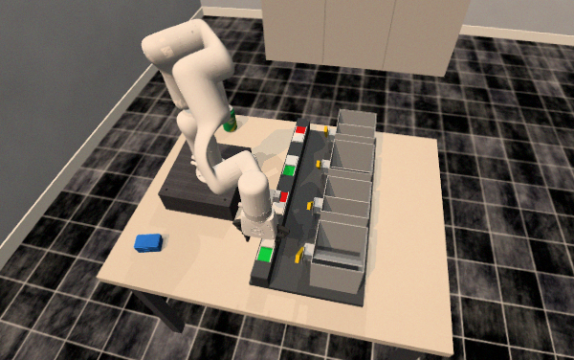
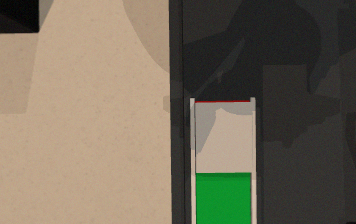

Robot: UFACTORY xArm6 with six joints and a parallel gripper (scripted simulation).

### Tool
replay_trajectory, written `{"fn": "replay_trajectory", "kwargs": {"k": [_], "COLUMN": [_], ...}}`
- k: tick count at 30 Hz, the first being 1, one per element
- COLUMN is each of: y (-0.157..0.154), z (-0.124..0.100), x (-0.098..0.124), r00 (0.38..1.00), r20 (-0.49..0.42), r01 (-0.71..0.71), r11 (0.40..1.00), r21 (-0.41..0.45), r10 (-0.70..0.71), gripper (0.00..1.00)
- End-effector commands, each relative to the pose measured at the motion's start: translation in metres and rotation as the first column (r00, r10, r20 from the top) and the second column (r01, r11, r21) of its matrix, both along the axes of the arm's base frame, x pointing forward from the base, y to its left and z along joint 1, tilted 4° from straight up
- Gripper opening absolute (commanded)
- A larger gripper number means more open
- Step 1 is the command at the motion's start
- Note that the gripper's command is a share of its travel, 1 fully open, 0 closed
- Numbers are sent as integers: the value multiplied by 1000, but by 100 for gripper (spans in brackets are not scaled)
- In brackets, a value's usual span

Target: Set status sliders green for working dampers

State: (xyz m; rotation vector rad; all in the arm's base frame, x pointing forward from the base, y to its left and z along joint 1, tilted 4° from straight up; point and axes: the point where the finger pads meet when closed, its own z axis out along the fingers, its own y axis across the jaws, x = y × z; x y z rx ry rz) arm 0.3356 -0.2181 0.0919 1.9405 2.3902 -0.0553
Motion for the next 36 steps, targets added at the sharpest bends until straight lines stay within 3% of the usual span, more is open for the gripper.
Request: {"fn": "replay_trajectory", "kwargs": {"k": [1, 10, 36], "y": [0, 1, 1], "z": [13, 25, 25], "x": [1, 0, 0], "r00": [1000, 1000, 1000], "r20": [3, 3, 3], "r01": [0, 0, 0], "r11": [1000, 1000, 1000], "r21": [-2, -2, -2], "r10": [0, 0, 0], "gripper": [100, 100, 100]}}
